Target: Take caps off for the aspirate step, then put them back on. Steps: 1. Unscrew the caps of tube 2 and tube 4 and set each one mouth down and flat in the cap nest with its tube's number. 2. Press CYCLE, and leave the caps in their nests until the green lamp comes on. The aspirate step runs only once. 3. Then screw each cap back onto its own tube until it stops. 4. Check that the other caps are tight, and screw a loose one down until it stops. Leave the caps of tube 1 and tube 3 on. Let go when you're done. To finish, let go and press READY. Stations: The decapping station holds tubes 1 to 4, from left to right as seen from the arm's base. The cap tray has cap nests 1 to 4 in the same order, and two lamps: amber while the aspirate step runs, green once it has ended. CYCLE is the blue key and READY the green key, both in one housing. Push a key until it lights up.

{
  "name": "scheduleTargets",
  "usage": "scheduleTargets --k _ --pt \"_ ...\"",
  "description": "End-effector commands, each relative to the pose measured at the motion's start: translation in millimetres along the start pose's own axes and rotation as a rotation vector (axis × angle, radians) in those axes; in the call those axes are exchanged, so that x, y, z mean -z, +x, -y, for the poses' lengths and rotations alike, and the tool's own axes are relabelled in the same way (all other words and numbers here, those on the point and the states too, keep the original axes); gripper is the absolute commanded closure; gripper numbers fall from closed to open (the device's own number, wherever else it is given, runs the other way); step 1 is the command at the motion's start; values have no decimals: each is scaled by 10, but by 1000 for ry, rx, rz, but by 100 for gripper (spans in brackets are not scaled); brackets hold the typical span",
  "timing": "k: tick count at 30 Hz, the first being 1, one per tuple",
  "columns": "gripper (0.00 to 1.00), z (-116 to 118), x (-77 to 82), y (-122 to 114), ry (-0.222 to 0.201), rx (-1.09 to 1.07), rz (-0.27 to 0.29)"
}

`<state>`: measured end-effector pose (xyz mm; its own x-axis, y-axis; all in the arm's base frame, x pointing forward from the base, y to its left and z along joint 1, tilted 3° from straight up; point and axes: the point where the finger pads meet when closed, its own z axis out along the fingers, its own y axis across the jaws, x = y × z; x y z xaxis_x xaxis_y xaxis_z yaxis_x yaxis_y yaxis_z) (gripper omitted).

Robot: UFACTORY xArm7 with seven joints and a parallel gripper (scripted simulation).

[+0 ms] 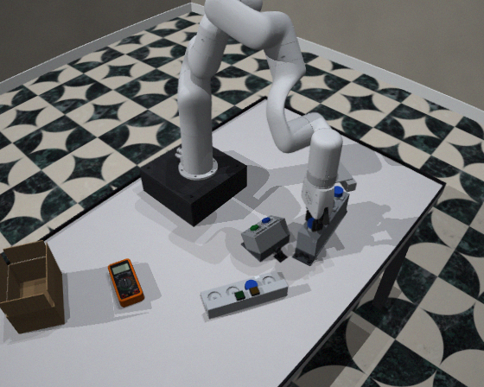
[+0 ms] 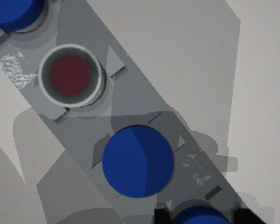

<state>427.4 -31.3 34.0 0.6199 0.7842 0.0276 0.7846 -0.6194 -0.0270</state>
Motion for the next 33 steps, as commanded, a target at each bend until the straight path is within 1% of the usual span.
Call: scheduleTargets --k 1,14,16,29,33 --pt "100 -15 14 6 -1 132 -8" --pt "100 -15 17 7 -4 782 -8" --pt "100 -15 17 7 -4 782 -8" --pt "100 -15 20 7 -7 1432 -6" --pt "100 -15 19 7 -7 1453 -6"
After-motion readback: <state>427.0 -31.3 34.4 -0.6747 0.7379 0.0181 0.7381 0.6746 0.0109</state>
